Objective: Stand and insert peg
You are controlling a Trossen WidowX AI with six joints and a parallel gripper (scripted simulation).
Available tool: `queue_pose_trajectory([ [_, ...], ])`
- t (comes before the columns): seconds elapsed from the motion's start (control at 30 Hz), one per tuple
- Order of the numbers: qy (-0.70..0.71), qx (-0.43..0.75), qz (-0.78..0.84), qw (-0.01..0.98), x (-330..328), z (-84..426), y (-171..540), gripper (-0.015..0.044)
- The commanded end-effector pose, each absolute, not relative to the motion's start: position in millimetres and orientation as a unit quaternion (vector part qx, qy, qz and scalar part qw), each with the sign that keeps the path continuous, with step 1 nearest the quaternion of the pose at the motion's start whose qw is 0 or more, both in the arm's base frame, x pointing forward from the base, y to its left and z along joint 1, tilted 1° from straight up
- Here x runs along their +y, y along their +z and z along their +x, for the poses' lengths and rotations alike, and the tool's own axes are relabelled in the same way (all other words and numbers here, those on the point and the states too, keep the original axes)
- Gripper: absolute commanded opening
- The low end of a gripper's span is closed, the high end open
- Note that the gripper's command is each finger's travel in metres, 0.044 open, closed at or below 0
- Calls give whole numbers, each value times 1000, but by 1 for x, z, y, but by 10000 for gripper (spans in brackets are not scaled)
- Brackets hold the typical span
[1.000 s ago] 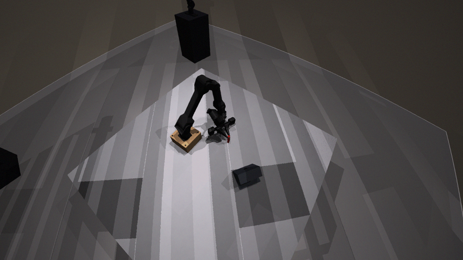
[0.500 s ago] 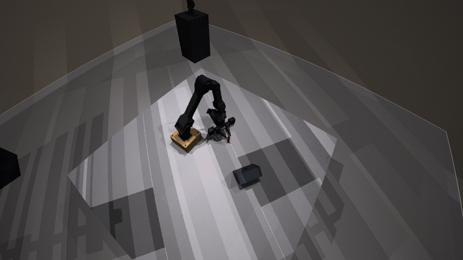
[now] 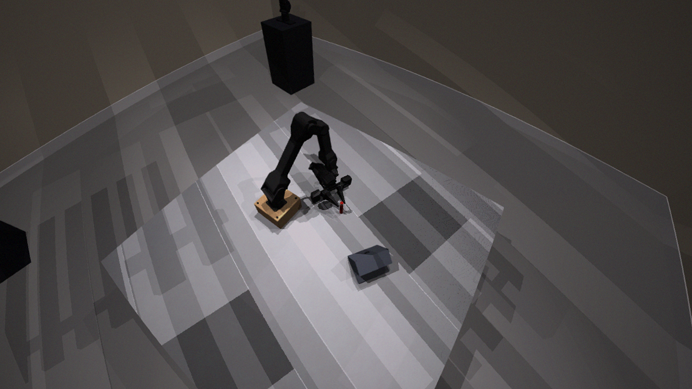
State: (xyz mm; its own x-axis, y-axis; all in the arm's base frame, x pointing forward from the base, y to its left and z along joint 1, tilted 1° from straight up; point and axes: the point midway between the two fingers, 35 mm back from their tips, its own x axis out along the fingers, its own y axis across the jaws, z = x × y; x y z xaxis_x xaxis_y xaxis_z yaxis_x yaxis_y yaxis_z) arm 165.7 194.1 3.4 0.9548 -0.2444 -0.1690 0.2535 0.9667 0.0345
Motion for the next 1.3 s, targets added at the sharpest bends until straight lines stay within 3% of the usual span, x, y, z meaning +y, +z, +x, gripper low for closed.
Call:
queue_pose_trajectory([
  [0.0, -126, 82, 28, 988, 194, 166, 3, 130],
  [0.07, -126, 82, 28, 988, 194, 166, 3, 130],
  [0.47, -126, 82, 28, 988, 194, 166, 3, 440],
  [0.73, -126, 82, 28, 988, 197, 166, 12, 440],
  [1.07, -126, 82, 29, 988, 195, 169, 154, 440],
  [1.27, -126, 82, 29, 988, 192, 168, 164, 440],
])
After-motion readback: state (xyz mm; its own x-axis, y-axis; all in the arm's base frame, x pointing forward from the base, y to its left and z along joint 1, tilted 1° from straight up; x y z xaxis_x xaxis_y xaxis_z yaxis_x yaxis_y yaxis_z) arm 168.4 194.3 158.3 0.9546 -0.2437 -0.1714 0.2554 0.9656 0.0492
